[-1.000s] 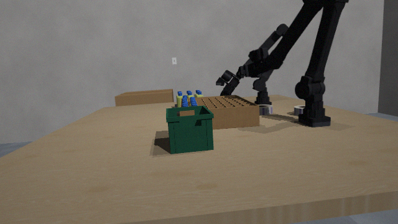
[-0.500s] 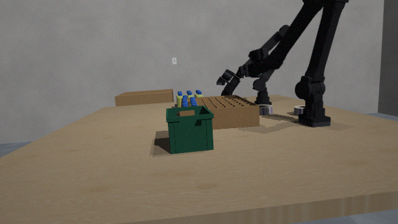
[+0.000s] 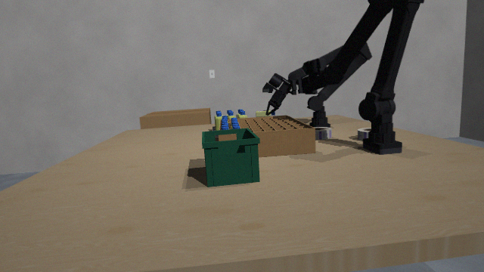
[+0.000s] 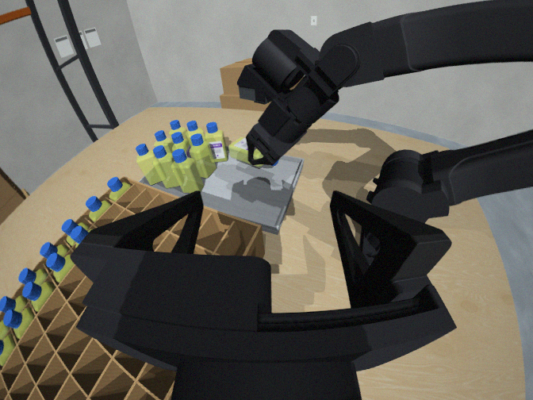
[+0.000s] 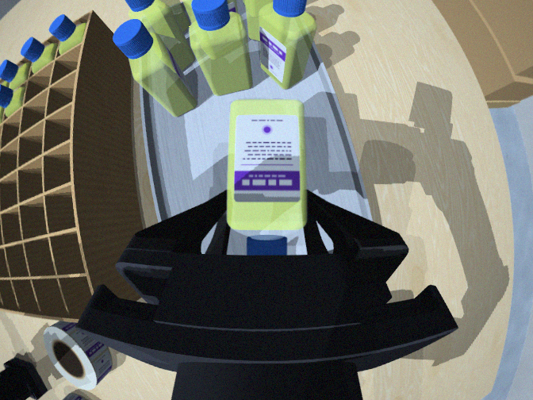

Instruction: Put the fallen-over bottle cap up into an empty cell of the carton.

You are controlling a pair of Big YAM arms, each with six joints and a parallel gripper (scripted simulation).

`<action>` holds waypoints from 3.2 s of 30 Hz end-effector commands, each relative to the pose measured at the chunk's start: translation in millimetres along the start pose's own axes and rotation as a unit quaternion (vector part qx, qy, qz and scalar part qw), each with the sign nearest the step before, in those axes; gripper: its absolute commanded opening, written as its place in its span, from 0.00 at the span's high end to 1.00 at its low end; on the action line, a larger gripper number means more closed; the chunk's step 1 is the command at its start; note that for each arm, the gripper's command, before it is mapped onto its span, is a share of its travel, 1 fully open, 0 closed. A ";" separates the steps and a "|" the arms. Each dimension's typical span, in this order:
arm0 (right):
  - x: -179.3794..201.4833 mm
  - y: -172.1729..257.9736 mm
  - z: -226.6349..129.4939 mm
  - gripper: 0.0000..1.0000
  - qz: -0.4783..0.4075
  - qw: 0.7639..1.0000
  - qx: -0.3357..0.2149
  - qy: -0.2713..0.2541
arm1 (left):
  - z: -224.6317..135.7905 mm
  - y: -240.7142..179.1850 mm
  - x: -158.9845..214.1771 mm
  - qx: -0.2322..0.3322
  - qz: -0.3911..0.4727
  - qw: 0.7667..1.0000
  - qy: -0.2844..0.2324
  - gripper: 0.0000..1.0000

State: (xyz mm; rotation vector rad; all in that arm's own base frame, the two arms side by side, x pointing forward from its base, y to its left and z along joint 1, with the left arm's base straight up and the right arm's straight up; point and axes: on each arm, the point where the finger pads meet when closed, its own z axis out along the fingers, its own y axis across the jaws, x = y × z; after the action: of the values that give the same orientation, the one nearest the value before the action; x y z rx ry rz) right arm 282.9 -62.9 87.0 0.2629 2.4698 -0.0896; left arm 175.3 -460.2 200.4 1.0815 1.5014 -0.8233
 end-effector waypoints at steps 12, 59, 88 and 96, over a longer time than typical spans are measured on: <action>-40.3 0.0 -26.8 0.55 -0.001 0.999 0.000 -0.035 | 0.3 4.6 -14.3 -0.003 0.003 1.000 -0.022 0.00; -46.5 35.0 -29.9 0.55 0.448 0.842 -0.109 0.279 | 0.3 4.6 -14.3 -0.003 0.003 1.000 -0.022 0.00; -11.8 43.7 -9.7 0.55 0.707 0.502 -0.076 0.493 | 0.3 4.6 -14.3 -0.003 0.003 1.000 -0.022 0.00; -25.8 45.4 1.9 0.55 0.701 0.511 -0.079 0.490 | 0.3 4.6 -14.3 -0.003 0.003 1.000 -0.022 0.00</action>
State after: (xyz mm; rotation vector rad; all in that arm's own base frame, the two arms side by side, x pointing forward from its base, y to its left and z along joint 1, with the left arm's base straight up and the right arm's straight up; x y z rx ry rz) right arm 292.0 -17.4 96.2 2.6895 2.1946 1.2497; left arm 175.3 -460.2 200.4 1.0819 1.5010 -0.8229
